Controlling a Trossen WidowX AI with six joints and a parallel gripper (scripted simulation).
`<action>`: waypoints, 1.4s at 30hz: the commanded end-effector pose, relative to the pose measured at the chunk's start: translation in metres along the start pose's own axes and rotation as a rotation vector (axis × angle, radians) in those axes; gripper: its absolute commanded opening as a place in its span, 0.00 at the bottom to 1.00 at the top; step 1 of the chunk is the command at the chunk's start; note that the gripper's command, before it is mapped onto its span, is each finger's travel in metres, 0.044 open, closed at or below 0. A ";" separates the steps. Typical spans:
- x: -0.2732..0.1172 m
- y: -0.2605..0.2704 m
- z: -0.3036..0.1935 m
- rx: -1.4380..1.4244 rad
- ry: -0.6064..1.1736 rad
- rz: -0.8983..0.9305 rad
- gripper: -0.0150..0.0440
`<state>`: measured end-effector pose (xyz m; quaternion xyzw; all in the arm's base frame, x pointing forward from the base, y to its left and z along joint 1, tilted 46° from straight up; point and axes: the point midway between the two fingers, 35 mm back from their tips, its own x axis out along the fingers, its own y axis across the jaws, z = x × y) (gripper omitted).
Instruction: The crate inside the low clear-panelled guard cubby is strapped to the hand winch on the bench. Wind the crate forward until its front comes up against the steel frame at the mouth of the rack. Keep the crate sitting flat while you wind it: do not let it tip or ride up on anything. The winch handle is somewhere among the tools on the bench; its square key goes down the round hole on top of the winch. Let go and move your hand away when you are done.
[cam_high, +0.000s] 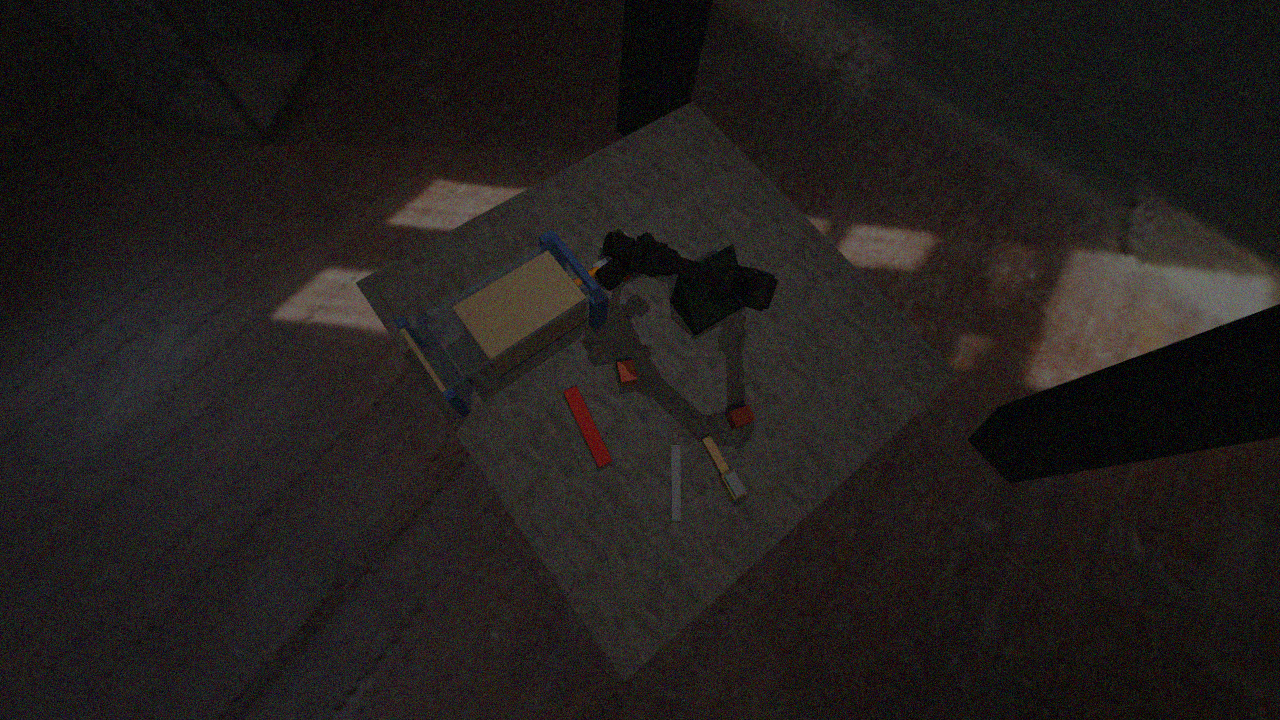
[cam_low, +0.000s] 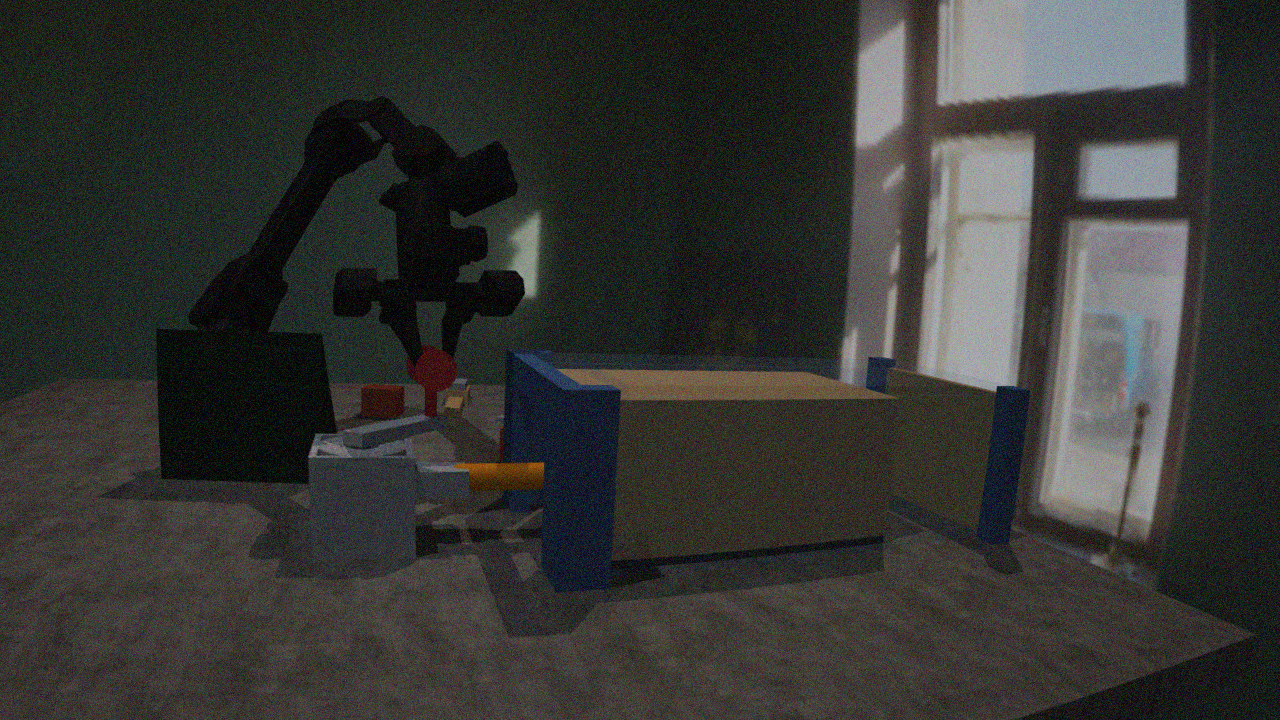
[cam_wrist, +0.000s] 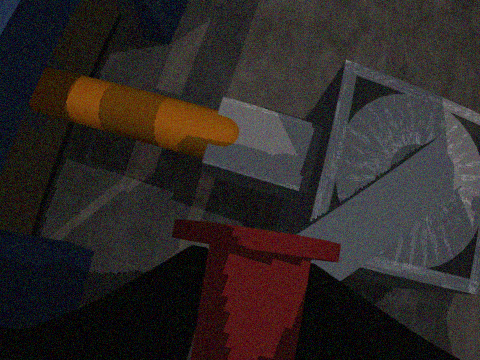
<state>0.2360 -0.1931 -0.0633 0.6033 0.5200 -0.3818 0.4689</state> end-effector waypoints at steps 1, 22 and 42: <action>0.004 -0.016 -0.020 0.012 0.059 -0.024 0.25; -0.002 -0.040 -0.030 0.012 0.059 -0.025 0.25; -0.005 -0.065 -0.035 0.013 0.059 -0.027 0.25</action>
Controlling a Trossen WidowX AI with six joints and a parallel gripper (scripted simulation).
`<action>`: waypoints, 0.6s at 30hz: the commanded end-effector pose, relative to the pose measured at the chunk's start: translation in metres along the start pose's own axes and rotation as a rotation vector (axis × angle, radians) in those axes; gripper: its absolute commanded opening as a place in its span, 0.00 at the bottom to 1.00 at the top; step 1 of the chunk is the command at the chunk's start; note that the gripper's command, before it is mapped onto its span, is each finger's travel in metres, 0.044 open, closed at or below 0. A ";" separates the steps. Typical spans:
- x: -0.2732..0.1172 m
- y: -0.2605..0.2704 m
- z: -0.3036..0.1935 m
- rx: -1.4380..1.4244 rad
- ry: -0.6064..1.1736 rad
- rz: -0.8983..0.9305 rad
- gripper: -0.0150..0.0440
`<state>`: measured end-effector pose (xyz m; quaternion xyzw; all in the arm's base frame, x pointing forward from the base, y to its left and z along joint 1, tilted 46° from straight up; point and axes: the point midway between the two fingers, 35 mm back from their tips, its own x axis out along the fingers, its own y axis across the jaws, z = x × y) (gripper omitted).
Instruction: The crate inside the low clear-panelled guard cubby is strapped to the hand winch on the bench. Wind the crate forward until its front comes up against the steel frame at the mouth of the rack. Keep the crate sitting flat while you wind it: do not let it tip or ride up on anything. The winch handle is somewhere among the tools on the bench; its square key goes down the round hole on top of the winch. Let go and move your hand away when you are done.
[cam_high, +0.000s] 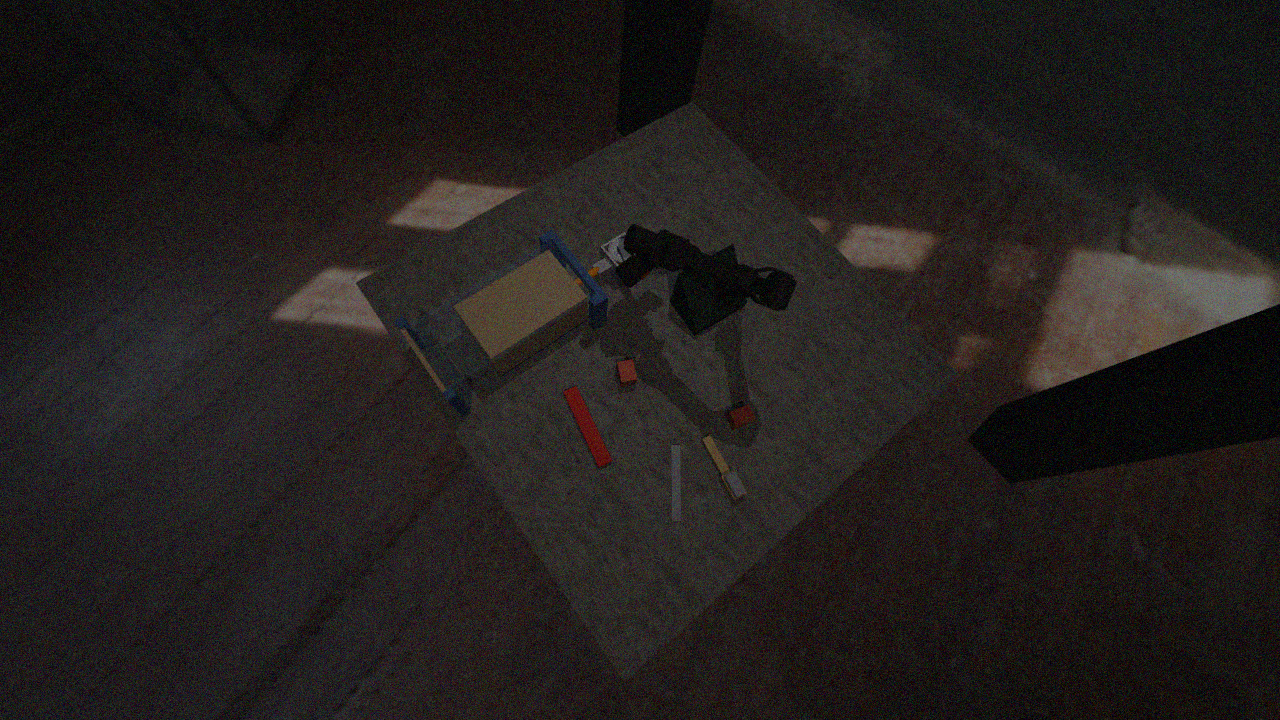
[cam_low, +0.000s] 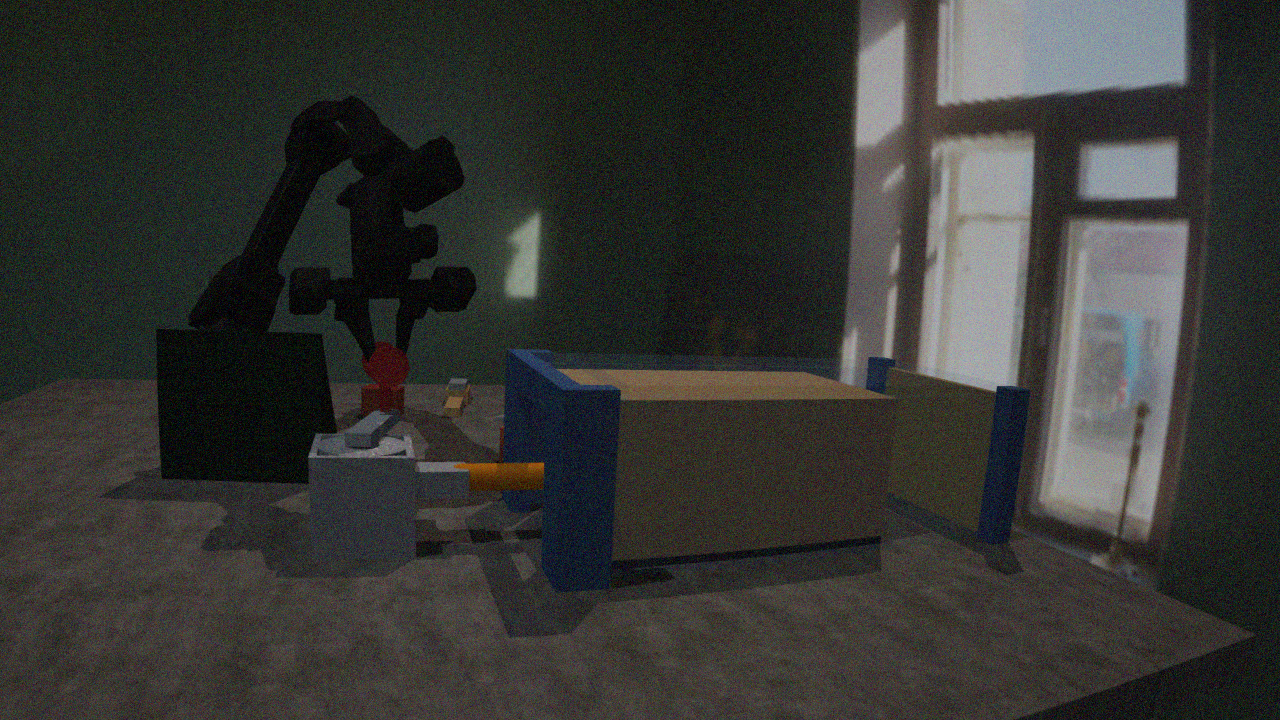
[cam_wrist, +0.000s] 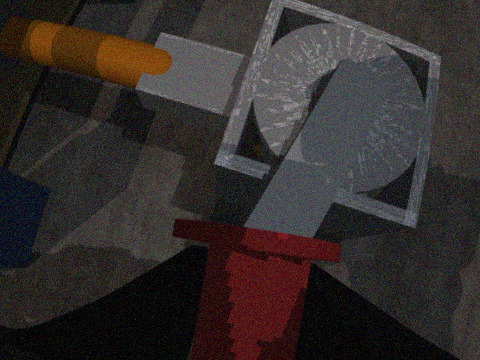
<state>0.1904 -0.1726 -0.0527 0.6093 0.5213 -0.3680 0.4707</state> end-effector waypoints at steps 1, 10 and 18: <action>0.007 -0.023 -0.011 0.025 0.039 -0.045 0.25; 0.007 -0.035 -0.011 0.026 0.038 -0.046 0.25; 0.007 -0.044 -0.010 0.026 0.038 -0.046 0.25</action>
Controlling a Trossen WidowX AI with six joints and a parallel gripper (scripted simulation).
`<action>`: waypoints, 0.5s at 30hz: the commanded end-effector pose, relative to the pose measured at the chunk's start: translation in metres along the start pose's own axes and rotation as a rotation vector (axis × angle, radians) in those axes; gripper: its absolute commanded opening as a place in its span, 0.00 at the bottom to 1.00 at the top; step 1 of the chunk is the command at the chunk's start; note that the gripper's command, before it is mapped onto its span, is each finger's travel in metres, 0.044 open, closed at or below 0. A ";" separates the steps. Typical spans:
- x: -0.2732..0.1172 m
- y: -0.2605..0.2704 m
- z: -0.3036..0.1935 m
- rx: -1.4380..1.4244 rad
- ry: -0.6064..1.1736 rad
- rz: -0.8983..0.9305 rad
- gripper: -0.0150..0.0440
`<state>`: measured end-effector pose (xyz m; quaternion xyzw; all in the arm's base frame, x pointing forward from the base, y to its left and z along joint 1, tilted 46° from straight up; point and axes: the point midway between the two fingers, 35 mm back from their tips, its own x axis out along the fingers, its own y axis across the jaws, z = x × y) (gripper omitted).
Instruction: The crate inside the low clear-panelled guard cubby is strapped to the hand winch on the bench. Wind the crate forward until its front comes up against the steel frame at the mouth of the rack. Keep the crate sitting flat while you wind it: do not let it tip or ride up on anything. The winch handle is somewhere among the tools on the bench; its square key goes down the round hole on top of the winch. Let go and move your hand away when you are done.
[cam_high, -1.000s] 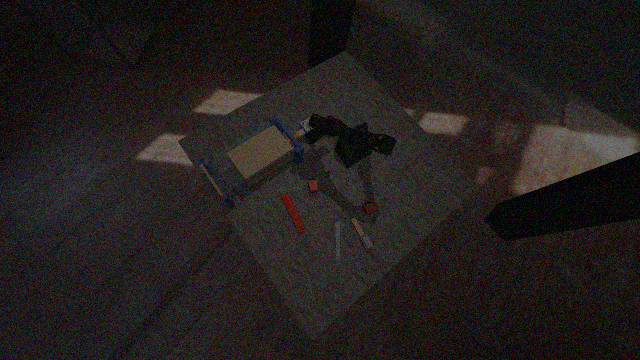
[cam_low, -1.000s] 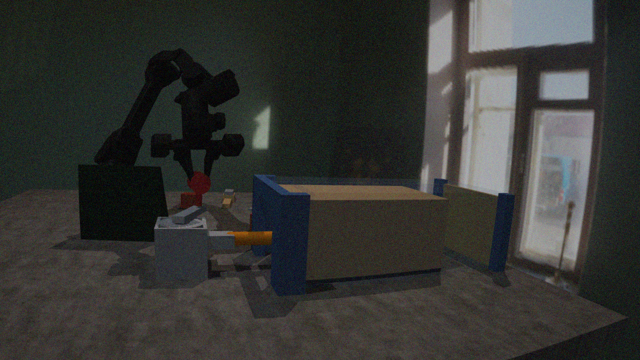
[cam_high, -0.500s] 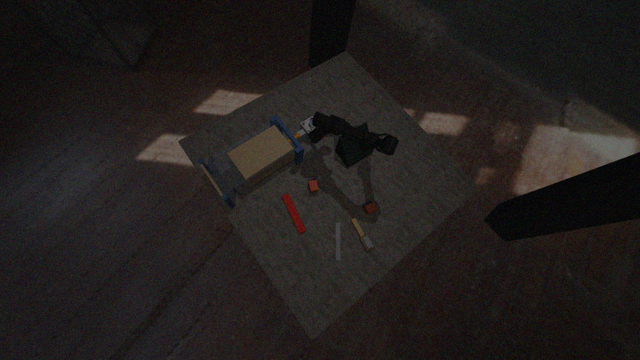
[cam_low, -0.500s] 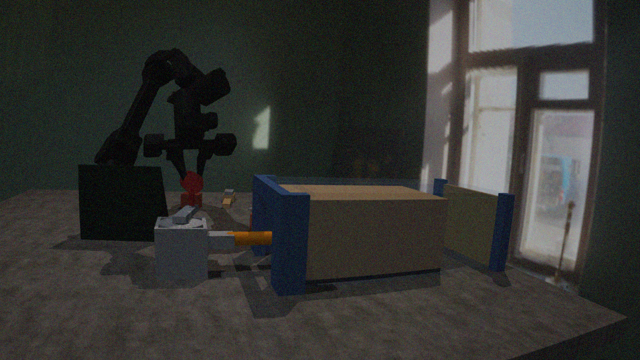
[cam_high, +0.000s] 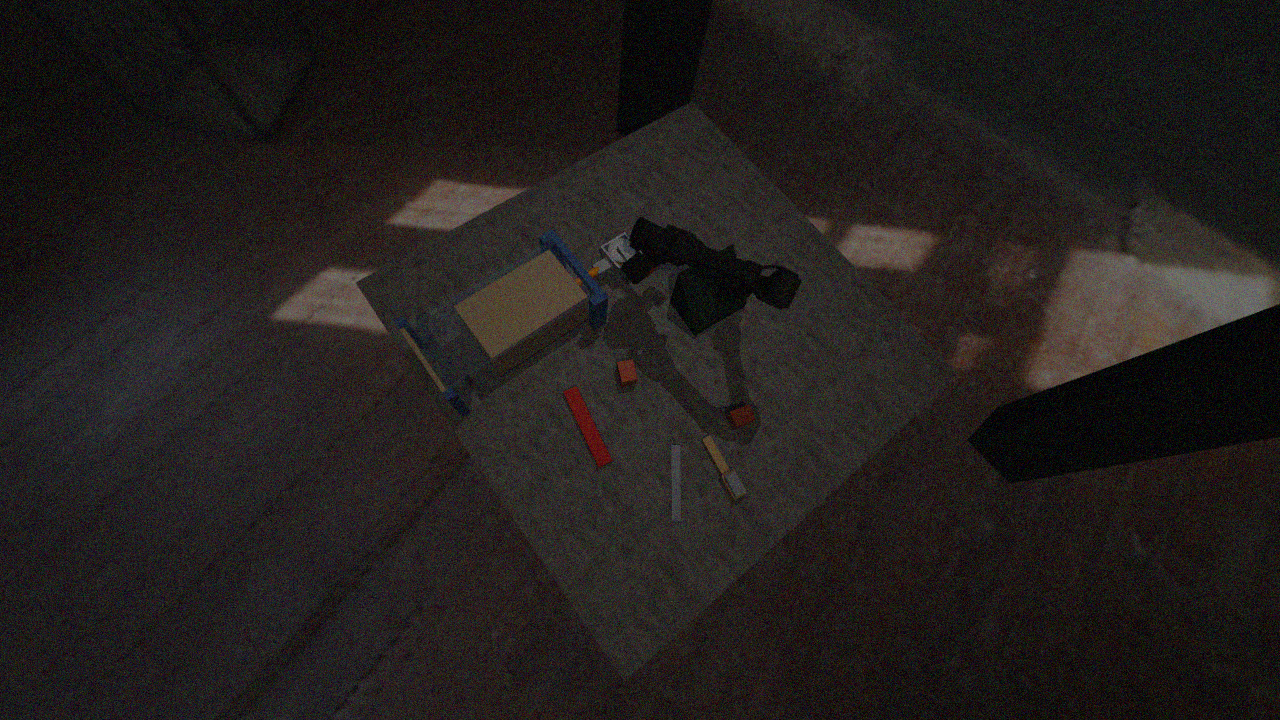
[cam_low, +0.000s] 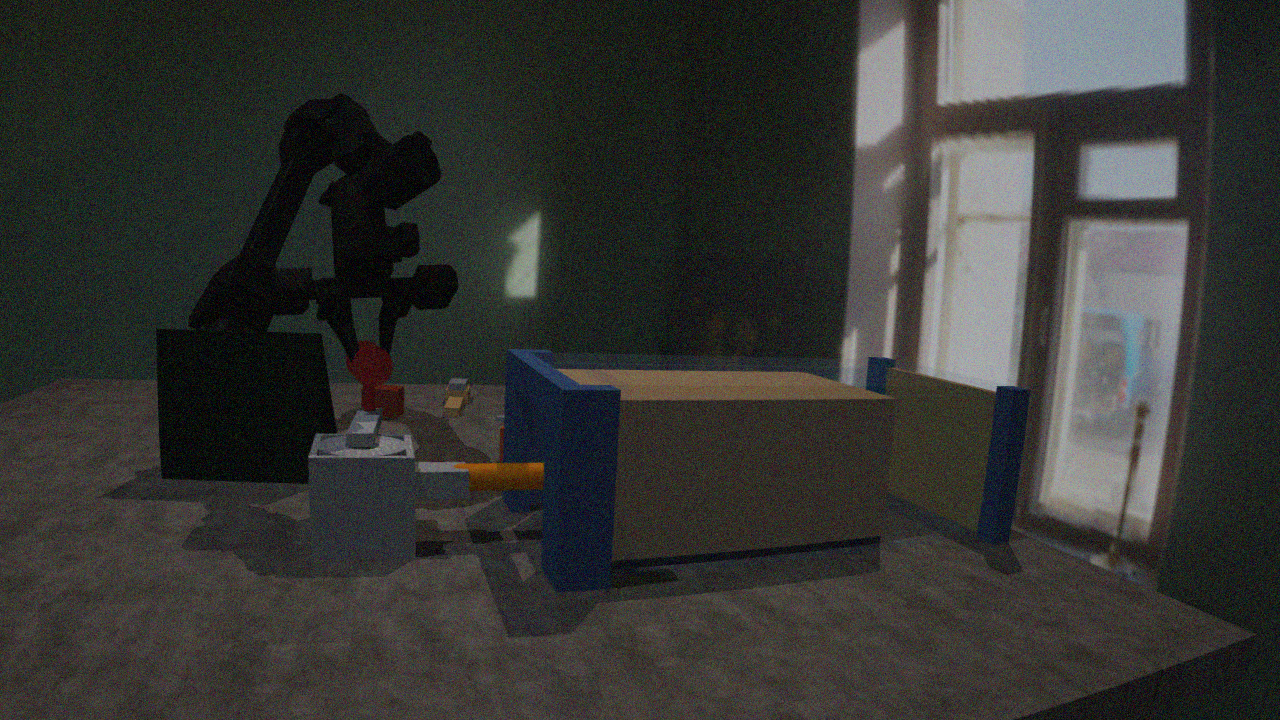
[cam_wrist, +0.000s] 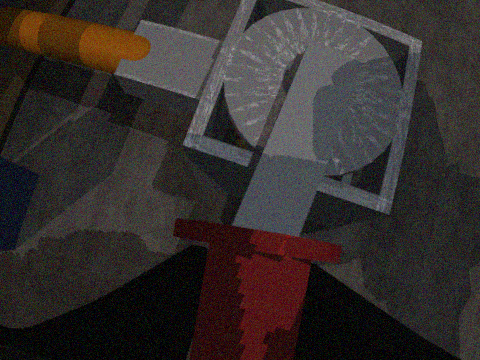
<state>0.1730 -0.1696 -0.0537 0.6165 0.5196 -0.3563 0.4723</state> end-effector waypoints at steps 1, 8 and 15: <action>0.008 -0.027 -0.007 0.033 0.022 -0.068 0.25; 0.008 -0.032 -0.006 0.033 0.021 -0.068 0.25; 0.008 -0.042 -0.004 0.033 0.021 -0.069 0.25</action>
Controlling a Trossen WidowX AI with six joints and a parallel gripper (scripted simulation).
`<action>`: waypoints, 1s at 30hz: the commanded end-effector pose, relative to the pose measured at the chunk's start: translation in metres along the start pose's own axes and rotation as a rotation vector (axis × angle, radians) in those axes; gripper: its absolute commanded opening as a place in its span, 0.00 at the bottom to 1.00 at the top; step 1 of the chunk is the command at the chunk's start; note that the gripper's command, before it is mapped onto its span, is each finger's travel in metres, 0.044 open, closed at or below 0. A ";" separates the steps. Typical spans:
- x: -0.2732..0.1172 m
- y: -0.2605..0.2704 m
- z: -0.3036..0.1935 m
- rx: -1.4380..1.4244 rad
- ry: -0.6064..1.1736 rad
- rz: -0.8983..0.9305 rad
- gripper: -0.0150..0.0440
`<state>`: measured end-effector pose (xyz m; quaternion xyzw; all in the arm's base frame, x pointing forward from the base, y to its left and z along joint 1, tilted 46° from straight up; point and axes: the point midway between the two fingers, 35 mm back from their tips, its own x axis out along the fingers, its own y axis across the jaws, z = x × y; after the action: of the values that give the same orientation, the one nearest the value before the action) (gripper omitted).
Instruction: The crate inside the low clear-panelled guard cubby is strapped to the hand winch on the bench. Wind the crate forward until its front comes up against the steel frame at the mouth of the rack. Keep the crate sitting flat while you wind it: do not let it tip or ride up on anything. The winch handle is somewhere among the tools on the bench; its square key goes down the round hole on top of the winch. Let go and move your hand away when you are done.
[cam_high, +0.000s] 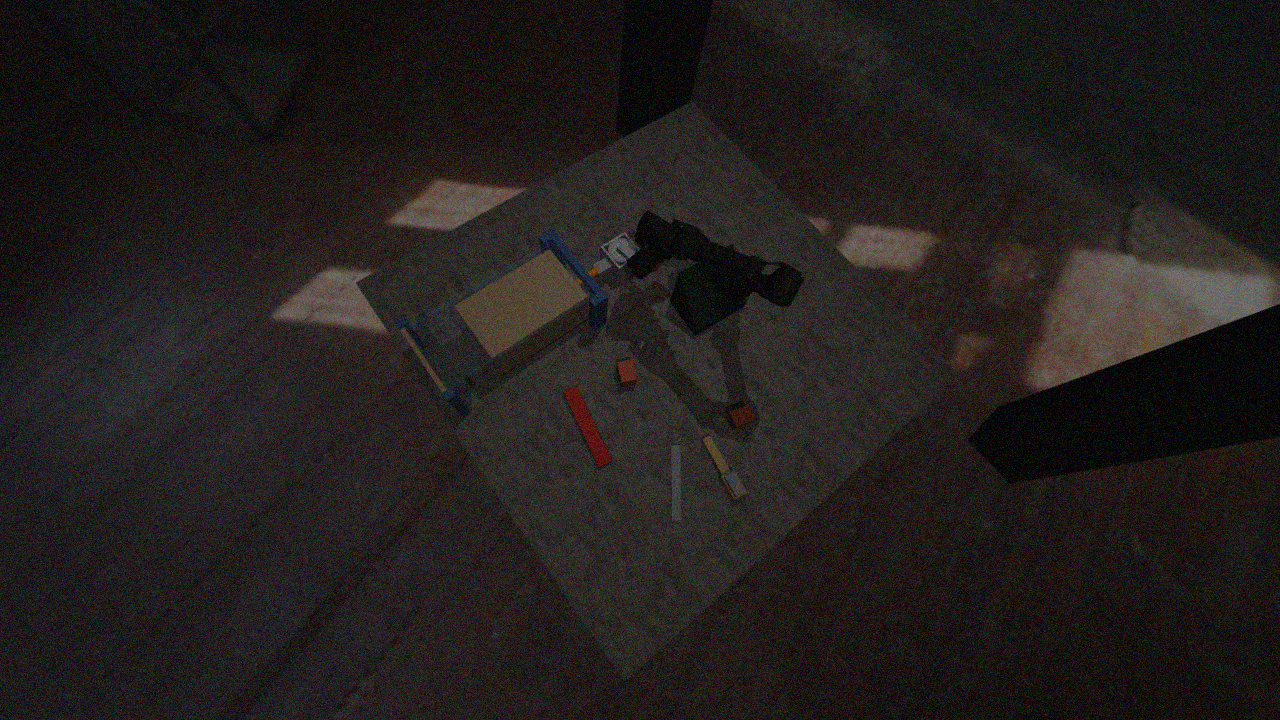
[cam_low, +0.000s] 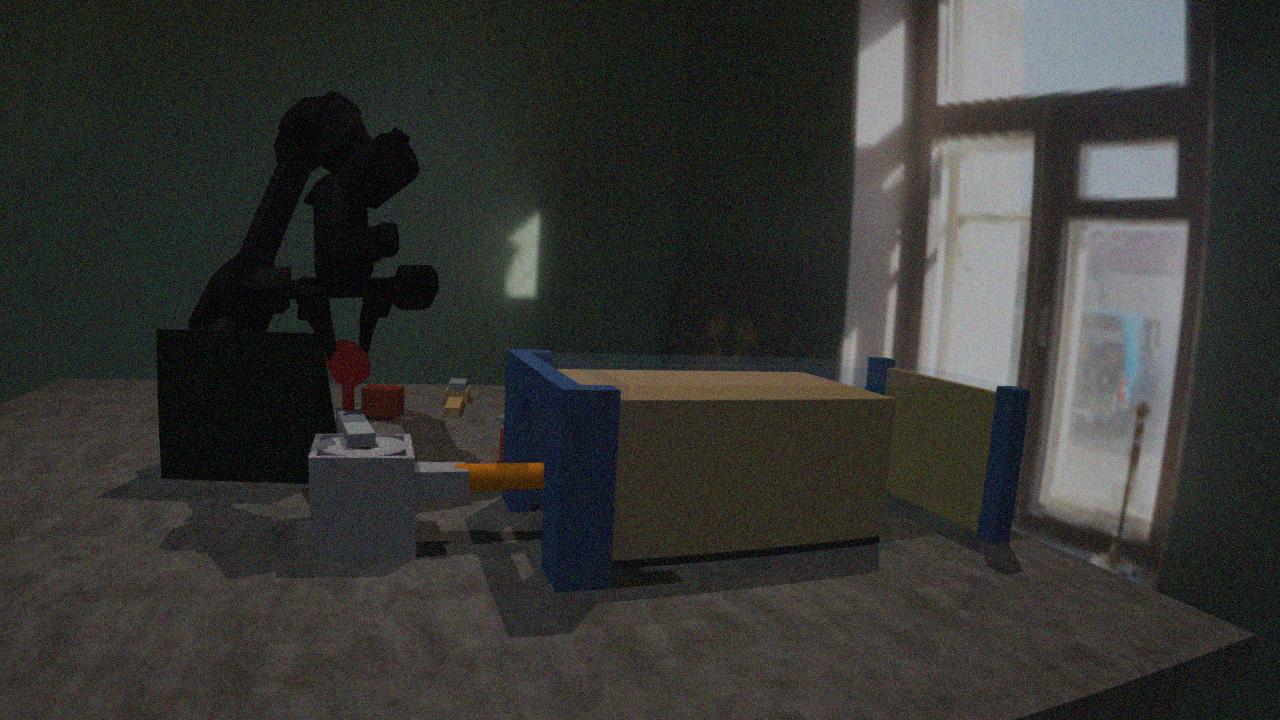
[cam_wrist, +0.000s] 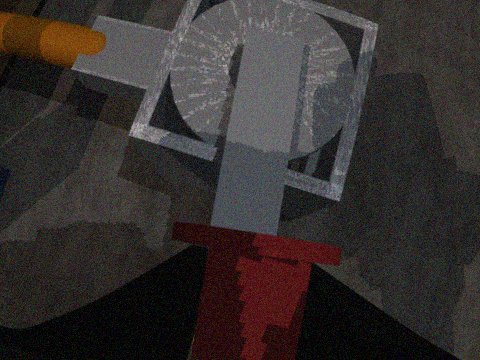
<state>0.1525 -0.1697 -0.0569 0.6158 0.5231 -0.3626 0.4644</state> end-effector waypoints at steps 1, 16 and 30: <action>0.010 -0.022 -0.004 0.020 0.018 -0.052 0.25; 0.012 -0.040 0.003 0.020 0.017 -0.054 0.25; 0.016 -0.056 0.012 0.020 0.015 -0.055 0.25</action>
<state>0.1125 -0.1775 -0.0714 0.6148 0.5265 -0.3700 0.4559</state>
